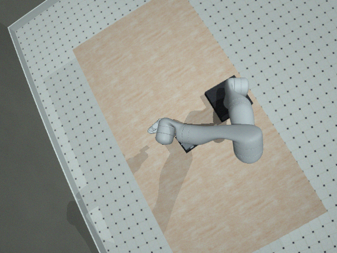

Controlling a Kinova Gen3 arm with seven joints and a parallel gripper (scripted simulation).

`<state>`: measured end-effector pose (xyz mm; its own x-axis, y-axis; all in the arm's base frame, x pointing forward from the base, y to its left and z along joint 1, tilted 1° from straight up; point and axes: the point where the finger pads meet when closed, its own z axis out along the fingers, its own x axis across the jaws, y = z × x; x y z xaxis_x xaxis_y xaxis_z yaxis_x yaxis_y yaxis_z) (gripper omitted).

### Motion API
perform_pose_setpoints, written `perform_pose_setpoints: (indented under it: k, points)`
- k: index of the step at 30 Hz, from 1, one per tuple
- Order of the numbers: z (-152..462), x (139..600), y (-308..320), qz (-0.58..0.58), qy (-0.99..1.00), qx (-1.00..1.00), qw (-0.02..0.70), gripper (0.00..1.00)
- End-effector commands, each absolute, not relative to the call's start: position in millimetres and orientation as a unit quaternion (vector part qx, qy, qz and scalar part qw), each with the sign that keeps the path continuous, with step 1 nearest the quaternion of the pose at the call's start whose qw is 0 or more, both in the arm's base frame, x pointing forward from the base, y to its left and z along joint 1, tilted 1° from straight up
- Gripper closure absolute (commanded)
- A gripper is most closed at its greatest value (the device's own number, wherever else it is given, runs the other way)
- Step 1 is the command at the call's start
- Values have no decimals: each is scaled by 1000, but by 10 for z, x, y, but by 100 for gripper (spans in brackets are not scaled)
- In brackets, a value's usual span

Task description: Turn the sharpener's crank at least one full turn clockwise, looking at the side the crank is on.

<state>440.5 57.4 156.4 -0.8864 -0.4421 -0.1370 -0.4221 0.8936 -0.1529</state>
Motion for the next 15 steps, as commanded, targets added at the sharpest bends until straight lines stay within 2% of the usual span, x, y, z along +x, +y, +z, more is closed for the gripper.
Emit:
perform_pose_setpoints:
  k: [1, 8, 15]
  points:
    - [1588, 4217, 321, -44, 978, -191, 67, 0]
    - [1583, 3791, 77, -17, 988, -151, 24, 0]
    - [1586, 3641, 11, -6, 991, -137, 10, 0]
